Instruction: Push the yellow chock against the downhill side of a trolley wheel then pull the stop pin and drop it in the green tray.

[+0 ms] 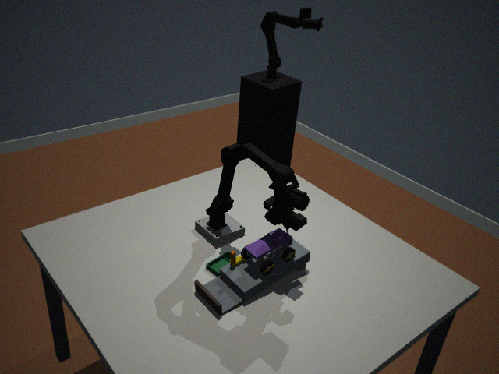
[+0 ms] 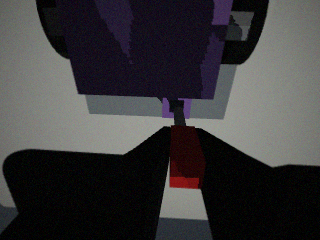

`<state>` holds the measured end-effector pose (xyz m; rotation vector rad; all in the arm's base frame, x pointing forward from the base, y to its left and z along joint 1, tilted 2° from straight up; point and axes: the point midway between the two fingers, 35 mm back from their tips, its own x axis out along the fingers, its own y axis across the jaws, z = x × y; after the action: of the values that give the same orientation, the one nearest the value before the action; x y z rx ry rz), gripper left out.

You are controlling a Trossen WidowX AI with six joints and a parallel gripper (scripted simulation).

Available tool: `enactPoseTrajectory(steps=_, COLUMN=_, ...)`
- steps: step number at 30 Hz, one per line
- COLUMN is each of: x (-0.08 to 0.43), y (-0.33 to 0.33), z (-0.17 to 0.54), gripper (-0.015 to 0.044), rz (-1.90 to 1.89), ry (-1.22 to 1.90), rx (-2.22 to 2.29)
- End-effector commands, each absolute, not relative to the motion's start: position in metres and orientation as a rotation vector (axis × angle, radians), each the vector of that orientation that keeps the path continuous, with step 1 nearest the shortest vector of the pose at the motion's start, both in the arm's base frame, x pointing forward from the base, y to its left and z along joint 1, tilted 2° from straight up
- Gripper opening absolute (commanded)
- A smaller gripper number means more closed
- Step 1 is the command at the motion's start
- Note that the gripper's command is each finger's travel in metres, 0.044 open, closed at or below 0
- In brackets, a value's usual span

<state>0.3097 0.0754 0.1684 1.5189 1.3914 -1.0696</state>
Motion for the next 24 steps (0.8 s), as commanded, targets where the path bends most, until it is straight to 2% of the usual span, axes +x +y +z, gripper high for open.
enactPoseTrajectory(steps=1, x=0.310, y=0.076, z=0.174, gripper=0.0000, rz=-1.056, ry=1.393, rx=1.521)
enactPoseTrajectory(steps=24, x=0.311, y=0.098, z=0.183, gripper=0.0000, rz=-1.055, ry=1.395, rx=1.523)
